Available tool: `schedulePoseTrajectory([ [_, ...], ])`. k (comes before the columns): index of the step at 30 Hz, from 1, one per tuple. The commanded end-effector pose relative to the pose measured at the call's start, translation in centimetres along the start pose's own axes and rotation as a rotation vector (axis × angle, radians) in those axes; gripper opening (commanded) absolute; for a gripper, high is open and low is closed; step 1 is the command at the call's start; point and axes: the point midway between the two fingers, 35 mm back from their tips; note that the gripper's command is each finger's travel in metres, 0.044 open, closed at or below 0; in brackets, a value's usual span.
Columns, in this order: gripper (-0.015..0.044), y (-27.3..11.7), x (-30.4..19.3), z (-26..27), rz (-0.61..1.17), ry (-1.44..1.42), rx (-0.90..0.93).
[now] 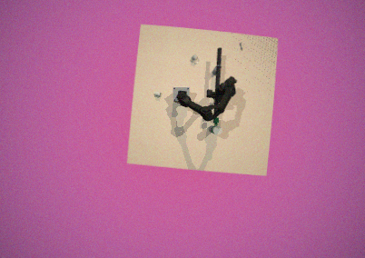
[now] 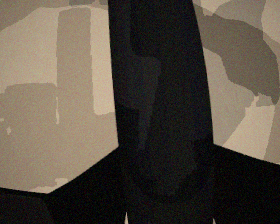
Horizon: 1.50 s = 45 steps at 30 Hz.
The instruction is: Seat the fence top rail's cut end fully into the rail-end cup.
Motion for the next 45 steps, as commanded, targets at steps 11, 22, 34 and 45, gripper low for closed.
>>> schedulePoseTrajectory([
  [11, 0.0, -0.2, 0.1, 0.1, 0.0, -0.001, 0.003],
  [22, 0.0, -0.6, 0.6, 0.4, 0.0, -0.001, 0.003],
  [34, 0.0, -0.2, 1.5, 0.3, 0.0, -0.004, -0.002],
  [45, 0.0, 0.3, 2.4, 0.1, 0.0, -0.007, -0.007],
])
Point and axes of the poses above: the point midway between the two fingers, 35 mm back from their tips, its own y axis out along the fingers, its own z axis across the jaws, x = y × z, and after that the axes turned 5 degrees about -y, right-handed
